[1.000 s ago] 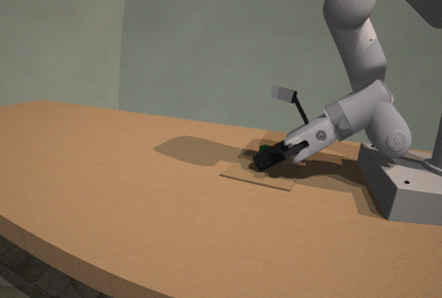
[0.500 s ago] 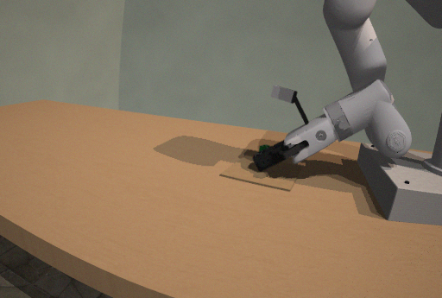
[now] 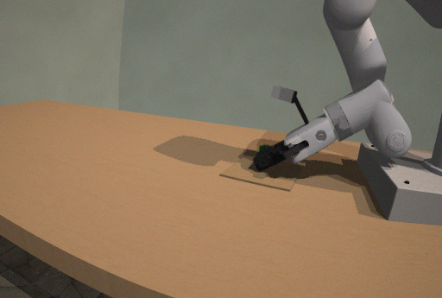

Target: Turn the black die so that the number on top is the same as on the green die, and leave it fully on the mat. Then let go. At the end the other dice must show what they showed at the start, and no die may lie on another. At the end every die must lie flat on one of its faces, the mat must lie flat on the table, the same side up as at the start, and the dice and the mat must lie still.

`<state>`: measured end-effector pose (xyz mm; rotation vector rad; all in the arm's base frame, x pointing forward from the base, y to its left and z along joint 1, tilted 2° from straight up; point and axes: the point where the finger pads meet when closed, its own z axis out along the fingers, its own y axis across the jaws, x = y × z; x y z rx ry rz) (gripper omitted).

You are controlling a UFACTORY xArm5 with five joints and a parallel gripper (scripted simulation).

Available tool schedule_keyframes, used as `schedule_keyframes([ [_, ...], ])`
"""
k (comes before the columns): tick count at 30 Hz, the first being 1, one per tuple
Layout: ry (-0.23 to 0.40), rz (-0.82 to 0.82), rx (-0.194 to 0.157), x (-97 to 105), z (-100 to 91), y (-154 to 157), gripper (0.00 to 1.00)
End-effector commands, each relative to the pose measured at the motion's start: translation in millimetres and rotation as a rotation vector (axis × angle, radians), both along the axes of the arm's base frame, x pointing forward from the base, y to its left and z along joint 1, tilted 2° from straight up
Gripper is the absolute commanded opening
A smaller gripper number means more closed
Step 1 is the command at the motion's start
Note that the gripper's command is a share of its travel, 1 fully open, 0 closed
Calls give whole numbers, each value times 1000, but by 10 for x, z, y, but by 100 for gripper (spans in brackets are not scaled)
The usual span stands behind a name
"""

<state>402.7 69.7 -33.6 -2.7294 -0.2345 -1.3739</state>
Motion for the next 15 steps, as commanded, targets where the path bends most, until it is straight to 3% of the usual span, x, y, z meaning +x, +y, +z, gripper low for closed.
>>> schedule_keyframes([
  [1,-2,0,0,4,6,1,33],
  [8,-2,0,0,4,6,1,37],
  [9,-2,0,0,4,6,1,42],
  [15,-2,0,0,4,6,1,42],
])
